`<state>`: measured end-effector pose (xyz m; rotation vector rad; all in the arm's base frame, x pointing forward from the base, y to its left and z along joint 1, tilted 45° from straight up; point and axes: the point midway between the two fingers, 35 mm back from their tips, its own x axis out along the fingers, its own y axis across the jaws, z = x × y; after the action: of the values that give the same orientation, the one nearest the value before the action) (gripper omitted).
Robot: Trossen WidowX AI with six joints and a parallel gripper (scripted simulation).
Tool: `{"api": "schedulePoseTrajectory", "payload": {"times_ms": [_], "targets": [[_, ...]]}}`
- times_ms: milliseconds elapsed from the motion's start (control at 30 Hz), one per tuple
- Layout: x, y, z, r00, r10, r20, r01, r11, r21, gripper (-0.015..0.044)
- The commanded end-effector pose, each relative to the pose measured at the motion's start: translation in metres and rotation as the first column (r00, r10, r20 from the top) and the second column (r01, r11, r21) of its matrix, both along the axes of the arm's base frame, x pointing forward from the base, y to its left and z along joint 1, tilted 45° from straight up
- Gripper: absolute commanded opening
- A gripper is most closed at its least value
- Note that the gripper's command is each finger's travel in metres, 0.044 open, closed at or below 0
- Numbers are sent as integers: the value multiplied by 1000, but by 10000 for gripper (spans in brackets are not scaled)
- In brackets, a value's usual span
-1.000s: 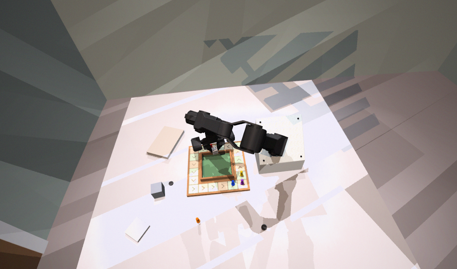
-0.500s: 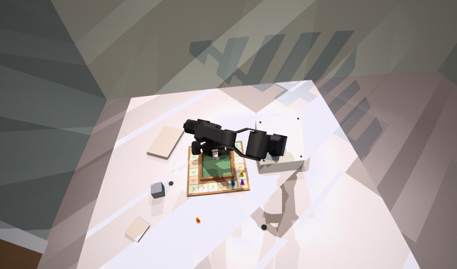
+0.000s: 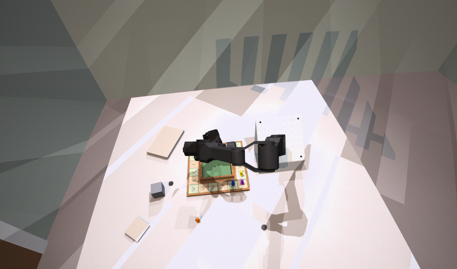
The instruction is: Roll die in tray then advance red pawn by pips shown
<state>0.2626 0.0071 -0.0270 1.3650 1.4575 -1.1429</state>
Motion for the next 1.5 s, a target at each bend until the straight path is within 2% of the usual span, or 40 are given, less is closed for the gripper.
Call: {"api": "schedulePoseTrajectory", "payload": {"times_ms": [0,267,333,533,1067,1333,1467], "targets": [[0,0,0,1000,-6,18,8,994,-107,0],[-1,1,0,995,-20,95,49,946,-322,0],[1,0,3,995,-20,97,51,944,-326,0],[13,-7,55,995,-20,99,51,944,-326,0],[11,-6,52,994,-27,104,59,945,-321,0],[11,-6,52,994,-27,104,59,945,-321,210],[10,-32,79,995,-20,99,52,943,-327,315]]}}
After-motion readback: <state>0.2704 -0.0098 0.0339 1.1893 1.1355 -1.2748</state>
